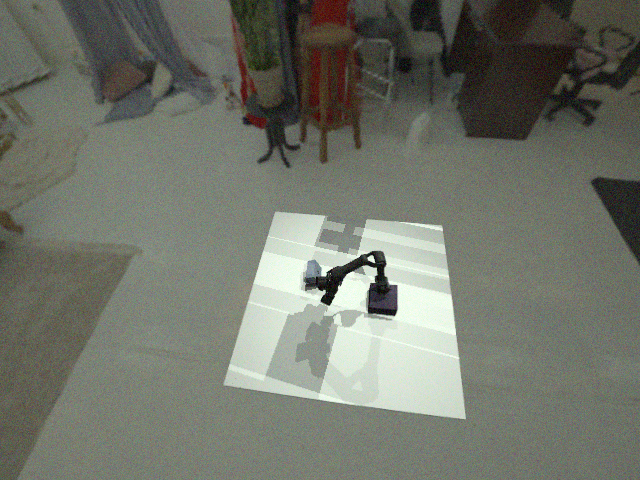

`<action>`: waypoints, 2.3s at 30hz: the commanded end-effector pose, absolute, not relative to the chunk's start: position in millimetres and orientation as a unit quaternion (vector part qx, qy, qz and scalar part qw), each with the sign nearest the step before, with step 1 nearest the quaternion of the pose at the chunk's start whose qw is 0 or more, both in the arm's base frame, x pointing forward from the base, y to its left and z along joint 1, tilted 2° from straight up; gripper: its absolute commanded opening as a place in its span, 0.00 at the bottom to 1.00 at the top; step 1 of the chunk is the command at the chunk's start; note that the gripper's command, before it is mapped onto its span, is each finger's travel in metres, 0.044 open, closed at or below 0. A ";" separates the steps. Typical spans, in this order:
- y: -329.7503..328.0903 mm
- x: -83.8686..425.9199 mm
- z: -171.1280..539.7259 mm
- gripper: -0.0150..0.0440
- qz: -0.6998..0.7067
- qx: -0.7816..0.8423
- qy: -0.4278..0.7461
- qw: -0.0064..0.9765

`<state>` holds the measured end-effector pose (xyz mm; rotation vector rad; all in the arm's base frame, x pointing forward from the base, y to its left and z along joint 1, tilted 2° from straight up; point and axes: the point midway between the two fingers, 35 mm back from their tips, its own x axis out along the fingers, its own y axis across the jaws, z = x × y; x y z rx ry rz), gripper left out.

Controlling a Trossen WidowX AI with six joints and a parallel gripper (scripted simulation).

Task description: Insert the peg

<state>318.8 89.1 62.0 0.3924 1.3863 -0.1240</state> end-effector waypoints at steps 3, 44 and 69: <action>82.2 320.4 56.0 0.25 -0.067 0.213 0.626 0.748; 35.7 339.1 41.0 0.25 -0.111 0.390 0.537 0.740; 5.1 342.8 37.0 0.25 -0.128 0.484 0.472 0.725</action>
